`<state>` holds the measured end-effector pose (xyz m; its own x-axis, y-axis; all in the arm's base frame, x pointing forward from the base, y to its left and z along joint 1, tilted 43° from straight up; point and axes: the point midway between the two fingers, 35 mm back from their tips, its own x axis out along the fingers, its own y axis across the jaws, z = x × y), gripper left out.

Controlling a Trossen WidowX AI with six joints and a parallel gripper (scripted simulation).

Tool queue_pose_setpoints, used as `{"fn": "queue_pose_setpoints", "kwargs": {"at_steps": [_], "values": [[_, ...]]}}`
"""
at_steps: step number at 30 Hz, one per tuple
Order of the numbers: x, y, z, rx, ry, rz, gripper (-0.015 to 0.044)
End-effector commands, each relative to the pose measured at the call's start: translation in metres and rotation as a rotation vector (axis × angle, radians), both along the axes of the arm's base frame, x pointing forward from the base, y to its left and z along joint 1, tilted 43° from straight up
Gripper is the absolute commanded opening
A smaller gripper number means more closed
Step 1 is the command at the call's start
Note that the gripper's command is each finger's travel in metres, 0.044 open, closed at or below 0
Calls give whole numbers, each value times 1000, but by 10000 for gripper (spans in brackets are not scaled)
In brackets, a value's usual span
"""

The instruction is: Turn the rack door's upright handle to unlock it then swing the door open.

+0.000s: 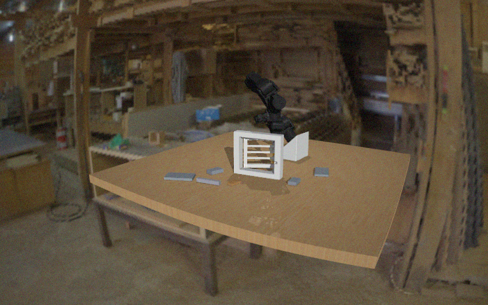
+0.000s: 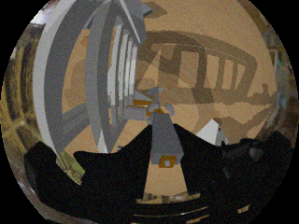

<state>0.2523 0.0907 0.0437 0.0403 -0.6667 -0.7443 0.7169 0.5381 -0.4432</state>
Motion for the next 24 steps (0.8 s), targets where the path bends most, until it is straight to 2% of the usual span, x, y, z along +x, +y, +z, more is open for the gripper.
{"fn": "queue_pose_setpoints", "kwargs": {"at_steps": [1,24], "values": [[-6,-8,7,-7,64,76,11],[-23,-46,40,-25,325,365,11]]}}
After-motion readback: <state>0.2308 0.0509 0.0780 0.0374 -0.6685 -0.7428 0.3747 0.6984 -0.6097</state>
